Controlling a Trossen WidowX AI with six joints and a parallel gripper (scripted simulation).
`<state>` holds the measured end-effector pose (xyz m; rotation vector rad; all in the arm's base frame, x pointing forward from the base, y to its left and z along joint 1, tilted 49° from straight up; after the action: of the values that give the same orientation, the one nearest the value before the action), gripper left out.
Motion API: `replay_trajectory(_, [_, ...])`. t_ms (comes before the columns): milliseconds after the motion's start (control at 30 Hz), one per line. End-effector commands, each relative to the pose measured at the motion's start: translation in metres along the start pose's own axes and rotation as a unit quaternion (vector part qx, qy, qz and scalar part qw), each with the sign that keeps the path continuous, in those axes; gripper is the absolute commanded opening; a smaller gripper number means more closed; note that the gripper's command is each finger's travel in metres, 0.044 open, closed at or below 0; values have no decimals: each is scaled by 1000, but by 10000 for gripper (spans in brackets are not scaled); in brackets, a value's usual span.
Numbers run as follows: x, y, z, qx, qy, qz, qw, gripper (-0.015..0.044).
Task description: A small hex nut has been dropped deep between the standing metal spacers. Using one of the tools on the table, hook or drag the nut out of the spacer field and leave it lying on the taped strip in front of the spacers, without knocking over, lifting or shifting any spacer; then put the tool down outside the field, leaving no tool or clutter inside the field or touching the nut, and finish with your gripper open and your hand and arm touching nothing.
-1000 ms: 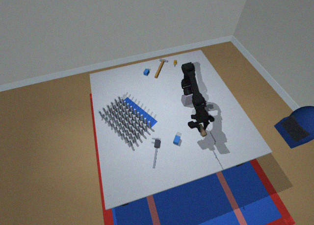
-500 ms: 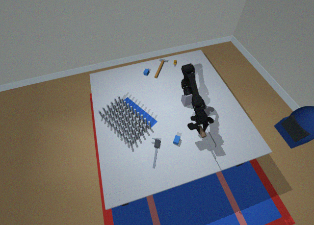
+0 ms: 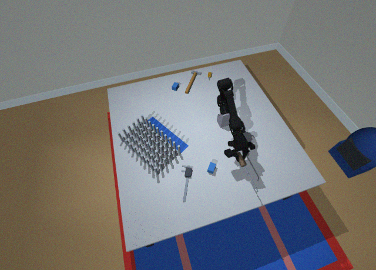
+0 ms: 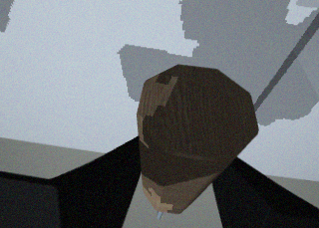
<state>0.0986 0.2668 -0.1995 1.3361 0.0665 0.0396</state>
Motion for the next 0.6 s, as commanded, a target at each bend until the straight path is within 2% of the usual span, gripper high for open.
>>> replay_trajectory(0, [0, -4, 2, 1, 2, 2, 1000, 0])
replay_trajectory(567, [-2, -22, 15, 1, 2, 3, 1000, 0])
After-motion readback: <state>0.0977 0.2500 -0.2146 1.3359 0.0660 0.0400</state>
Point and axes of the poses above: the point midway between the two fingers, 35 mm back from their tips, its own y axis back along the fingers, its own x axis across the jaws, z = x × y, the point moved 5 cm from there along y, back along the fingers, and after that the axes turned 9 degrees about y, right-handed, at the moved point
